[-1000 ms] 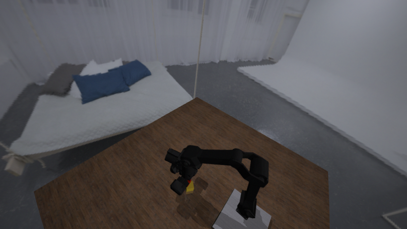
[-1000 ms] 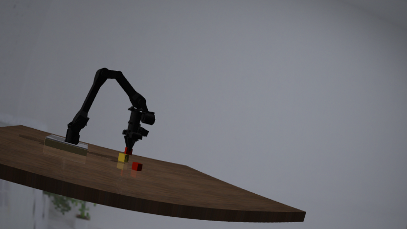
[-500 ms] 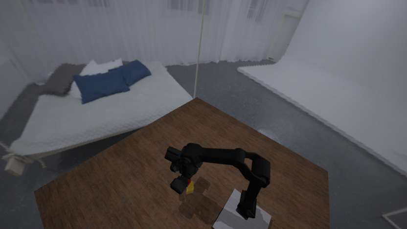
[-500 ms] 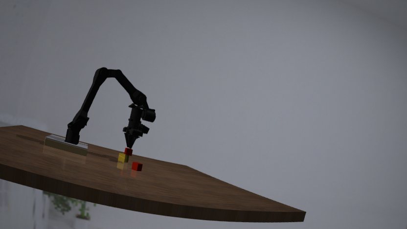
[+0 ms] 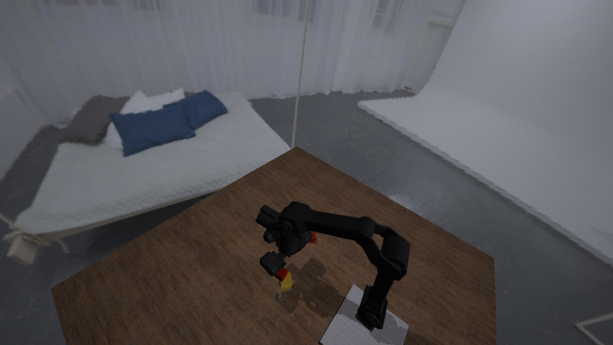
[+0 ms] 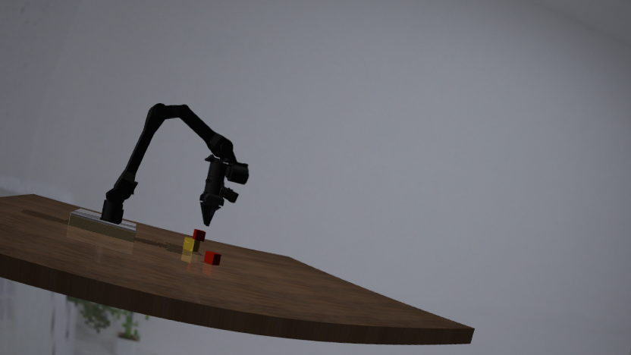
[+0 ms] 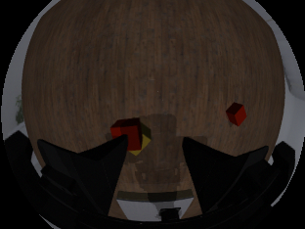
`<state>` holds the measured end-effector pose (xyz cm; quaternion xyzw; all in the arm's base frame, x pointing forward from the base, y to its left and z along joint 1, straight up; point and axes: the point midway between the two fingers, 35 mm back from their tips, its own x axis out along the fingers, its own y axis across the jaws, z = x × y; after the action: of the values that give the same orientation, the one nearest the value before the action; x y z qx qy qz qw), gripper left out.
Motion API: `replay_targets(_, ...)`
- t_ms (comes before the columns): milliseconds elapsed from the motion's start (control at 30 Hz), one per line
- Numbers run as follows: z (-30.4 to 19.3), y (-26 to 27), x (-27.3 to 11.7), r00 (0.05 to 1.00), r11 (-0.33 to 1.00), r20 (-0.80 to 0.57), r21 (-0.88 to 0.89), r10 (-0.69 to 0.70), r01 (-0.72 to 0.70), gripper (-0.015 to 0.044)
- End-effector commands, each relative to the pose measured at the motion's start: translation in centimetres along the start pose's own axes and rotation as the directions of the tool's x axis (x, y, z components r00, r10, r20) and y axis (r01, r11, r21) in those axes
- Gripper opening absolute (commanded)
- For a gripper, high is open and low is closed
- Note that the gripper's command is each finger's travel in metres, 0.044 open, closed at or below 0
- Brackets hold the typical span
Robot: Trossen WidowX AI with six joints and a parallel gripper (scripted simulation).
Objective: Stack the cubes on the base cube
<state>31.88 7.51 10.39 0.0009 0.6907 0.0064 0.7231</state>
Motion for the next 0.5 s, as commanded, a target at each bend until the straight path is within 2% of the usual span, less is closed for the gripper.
replay_targets(0, 1.0, -3.1, -0.7, 1.0, 0.989, 0.009, 0.148, -0.009, 0.007, 0.0265)
replay_targets(233, 2.1, -9.3, -1.8, 1.0, 0.907, 0.006, 0.421, -0.017, 0.013, 0.0265)
replay_targets(467, 2.0, -15.5, -2.8, 1.0, 0.757, -0.006, 0.653, -0.018, 0.017, 0.0265)
